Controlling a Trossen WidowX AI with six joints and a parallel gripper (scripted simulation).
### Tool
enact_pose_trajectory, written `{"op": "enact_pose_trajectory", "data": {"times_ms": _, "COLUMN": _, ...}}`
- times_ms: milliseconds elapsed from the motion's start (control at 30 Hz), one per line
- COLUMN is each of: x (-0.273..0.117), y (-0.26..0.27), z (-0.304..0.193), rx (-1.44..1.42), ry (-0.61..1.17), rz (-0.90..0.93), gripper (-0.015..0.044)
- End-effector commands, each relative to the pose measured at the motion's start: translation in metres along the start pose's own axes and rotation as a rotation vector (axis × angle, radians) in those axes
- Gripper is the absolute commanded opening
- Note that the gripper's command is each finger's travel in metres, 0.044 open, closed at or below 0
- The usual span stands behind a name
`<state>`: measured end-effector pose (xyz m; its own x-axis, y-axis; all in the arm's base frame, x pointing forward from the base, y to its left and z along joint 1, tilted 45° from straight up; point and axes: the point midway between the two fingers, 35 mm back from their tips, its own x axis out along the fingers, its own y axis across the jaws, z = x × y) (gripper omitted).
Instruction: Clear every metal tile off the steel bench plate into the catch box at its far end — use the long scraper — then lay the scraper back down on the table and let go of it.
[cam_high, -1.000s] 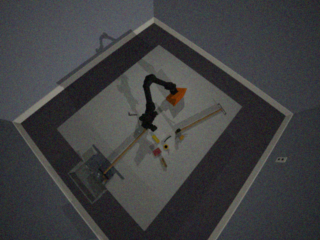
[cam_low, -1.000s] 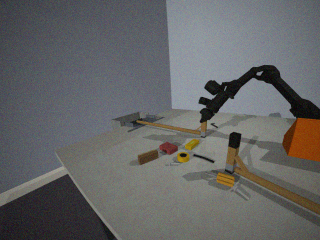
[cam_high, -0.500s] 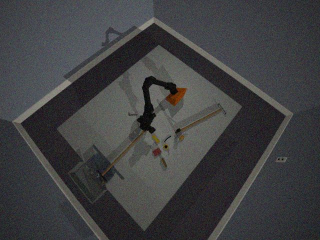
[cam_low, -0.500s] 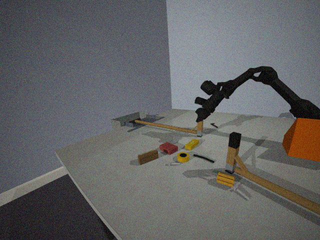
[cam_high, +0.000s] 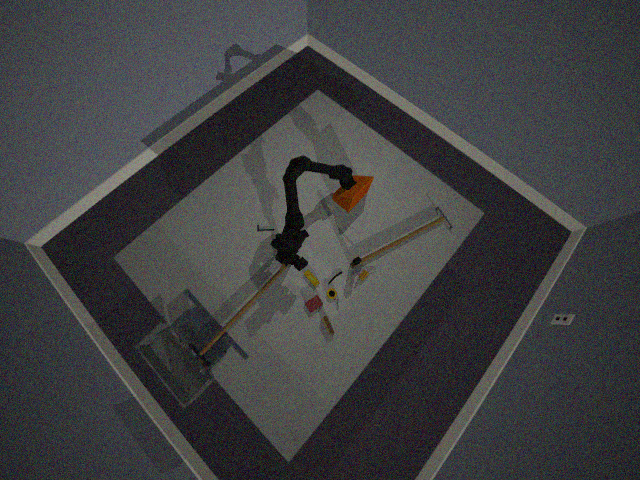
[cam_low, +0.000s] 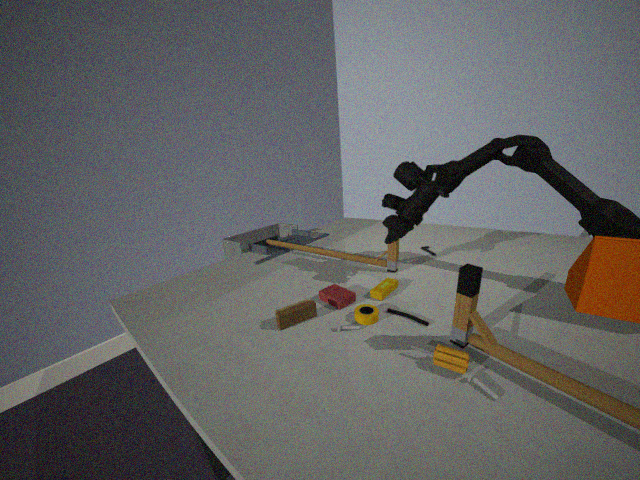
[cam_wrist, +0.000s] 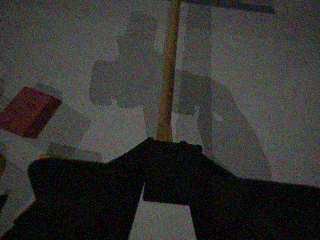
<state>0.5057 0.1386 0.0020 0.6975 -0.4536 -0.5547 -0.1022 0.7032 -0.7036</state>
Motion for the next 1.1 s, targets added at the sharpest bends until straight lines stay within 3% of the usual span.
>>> {"op": "enact_pose_trajectory", "data": {"times_ms": 0, "x": 0.002, "y": -0.001, "z": 0.009, "rx": 0.004, "ry": -0.013, "rz": 0.004, "gripper": 0.0000}}
{"op": "enact_pose_trajectory", "data": {"times_ms": 1067, "x": 0.012, "y": -0.001, "z": 0.017, "rx": 0.000, "ry": -0.007, "rz": 0.001, "gripper": 0.0000}}
